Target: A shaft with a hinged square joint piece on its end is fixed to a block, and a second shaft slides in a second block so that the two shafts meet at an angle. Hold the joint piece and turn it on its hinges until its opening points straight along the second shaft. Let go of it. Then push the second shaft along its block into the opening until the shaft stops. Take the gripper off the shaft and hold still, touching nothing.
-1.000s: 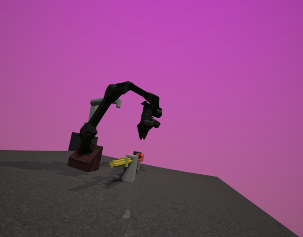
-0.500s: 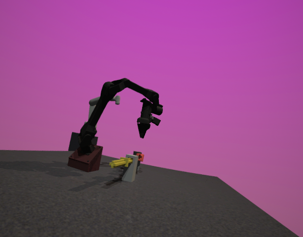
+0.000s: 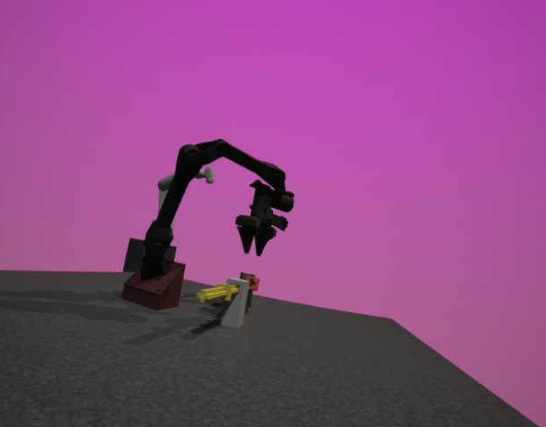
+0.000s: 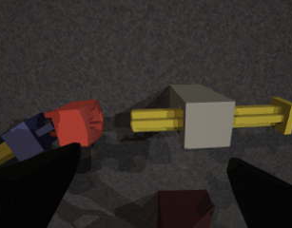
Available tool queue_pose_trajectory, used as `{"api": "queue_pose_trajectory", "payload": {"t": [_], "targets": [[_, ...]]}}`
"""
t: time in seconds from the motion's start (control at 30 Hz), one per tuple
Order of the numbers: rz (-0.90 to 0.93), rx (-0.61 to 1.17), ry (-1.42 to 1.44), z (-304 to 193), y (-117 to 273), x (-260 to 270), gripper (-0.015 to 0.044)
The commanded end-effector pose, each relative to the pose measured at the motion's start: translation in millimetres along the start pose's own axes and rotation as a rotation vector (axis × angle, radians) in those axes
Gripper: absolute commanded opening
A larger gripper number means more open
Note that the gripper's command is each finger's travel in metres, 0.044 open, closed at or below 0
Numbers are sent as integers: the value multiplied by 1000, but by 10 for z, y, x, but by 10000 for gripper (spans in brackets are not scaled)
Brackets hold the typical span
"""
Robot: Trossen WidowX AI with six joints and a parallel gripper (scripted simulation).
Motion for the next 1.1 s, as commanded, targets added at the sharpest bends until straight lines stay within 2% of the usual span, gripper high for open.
{"api": "queue_pose_trajectory", "payload": {"t": [0.0, 1.07], "targets": [[-18, -1, -91, -8, -26, 11, 440], [-121, -66, -966, -19, -163, 125, 440]]}}
Point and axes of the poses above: the point midway between the two fingers, 35 mm back from their tips, its own y axis back along the fingers, its own x axis across the jaws, z = x × y, the point moved 7 cm from there along y, back along the fingers, and after that the axes turned 12 degrees about y, right-handed, at the moved point
